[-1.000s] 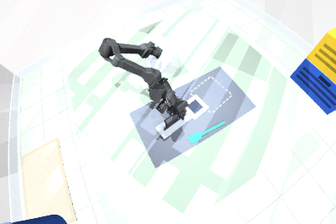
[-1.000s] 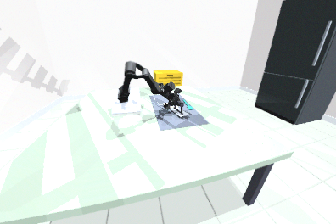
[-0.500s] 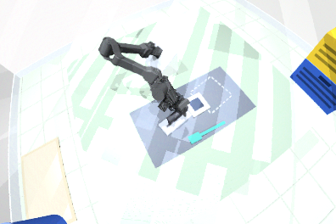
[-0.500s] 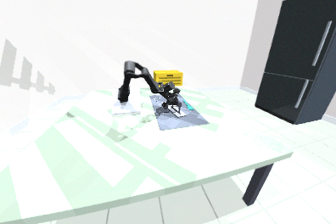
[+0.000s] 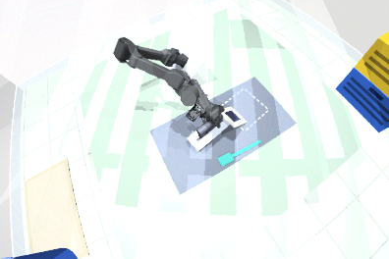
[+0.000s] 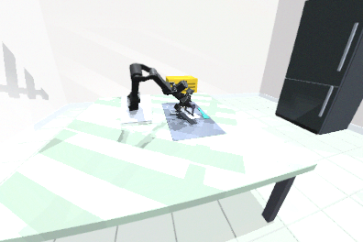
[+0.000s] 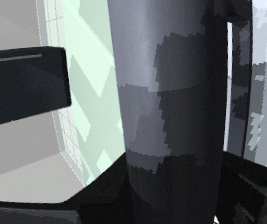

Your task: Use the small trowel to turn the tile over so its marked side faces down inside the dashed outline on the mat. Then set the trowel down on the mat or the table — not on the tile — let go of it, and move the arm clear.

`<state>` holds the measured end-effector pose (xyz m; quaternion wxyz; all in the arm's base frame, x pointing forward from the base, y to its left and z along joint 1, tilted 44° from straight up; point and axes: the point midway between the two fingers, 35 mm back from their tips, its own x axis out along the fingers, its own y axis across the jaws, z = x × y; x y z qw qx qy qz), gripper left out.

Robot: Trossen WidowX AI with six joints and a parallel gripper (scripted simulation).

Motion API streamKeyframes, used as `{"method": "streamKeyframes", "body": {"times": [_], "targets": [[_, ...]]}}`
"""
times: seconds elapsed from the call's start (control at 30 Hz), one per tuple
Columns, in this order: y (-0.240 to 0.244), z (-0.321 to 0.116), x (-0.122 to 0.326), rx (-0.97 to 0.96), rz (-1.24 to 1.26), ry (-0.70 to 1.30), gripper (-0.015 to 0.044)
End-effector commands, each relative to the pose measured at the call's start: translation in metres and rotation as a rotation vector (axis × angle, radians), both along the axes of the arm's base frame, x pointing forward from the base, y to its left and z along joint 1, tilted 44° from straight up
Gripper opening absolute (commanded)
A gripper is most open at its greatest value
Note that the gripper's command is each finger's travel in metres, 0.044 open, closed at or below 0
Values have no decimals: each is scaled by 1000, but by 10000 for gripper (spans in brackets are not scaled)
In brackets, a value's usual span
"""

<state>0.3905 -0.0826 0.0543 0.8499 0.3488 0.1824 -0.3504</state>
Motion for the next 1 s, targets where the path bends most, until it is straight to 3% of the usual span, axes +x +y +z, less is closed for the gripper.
{"method": "streamKeyframes", "body": {"times": [0.0,0.53,0.97], "targets": [[17,3,4,6,15,-19,0],[59,-31,1,9,15,-19,0],[63,-41,0,10,15,-19,0]]}}
